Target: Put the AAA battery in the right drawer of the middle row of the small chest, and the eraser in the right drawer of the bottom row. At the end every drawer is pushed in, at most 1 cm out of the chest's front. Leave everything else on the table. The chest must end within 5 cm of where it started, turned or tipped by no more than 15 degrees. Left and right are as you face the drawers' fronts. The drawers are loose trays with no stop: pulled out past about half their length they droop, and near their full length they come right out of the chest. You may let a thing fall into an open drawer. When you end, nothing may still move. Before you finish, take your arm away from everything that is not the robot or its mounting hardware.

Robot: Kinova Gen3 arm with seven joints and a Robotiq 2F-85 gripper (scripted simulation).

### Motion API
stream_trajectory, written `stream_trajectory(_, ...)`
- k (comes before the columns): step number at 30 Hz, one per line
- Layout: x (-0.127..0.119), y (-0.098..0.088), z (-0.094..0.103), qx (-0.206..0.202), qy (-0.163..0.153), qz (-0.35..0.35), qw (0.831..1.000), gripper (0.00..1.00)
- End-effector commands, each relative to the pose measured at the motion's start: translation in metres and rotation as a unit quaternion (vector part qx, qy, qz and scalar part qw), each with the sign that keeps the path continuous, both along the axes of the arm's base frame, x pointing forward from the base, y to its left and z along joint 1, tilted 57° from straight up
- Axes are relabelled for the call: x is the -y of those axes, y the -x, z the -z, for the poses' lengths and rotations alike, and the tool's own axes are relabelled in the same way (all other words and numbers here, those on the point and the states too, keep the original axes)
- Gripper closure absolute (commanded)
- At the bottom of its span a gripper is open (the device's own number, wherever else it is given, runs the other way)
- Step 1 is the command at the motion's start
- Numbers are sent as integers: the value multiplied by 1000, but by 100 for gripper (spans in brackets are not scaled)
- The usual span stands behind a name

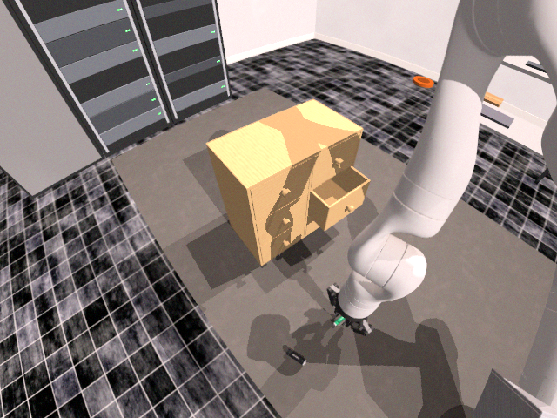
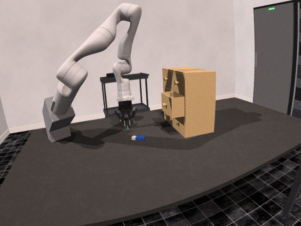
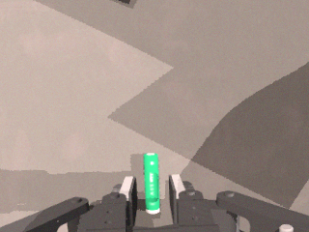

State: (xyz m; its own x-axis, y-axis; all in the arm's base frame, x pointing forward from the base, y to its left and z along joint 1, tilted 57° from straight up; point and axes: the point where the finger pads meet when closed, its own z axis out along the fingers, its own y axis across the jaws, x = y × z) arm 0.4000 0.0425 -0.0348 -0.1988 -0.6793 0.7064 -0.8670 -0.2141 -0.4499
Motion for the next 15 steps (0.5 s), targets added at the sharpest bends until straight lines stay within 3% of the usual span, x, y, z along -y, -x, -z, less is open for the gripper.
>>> stream_trajectory(1, 0, -2, 4, 3, -5, 1, 1000, 76)
stream_trajectory(15, 9, -7, 11, 3, -5, 2, 1000, 76)
